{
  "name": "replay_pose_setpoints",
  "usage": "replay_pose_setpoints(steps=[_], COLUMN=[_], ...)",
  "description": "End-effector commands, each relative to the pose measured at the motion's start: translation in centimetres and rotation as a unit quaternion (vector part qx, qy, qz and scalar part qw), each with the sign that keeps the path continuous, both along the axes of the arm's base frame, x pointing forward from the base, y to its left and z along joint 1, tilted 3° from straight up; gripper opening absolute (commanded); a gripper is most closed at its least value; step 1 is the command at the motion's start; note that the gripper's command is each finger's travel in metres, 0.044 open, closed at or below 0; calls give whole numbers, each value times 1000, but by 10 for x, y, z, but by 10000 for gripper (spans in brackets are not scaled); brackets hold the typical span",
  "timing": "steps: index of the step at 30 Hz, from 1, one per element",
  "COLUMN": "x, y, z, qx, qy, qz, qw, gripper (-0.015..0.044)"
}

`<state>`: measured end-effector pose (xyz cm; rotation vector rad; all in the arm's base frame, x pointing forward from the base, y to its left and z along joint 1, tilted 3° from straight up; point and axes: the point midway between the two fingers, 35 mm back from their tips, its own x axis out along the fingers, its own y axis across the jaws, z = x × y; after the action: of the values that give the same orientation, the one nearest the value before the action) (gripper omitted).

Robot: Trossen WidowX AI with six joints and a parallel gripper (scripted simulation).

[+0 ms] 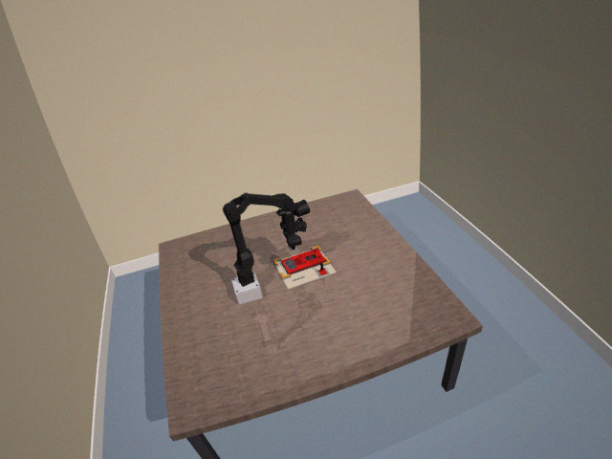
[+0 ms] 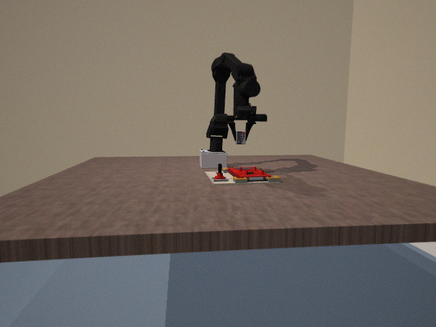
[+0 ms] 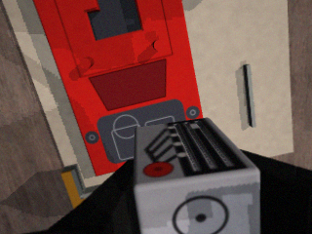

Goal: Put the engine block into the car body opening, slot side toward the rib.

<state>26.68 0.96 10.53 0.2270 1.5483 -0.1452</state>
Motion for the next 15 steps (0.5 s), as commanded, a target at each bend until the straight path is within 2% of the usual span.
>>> replay_pose_setpoints(steps=[1, 10, 15], x=[-1, -7, 13], y=[-1, -2, -3], z=[14, 38, 7], qx=[1, 1, 1], qy=[-4, -3, -4], qz=[2, 2, 2], qw=[1000, 1000, 1000], gripper=[0, 0, 0])
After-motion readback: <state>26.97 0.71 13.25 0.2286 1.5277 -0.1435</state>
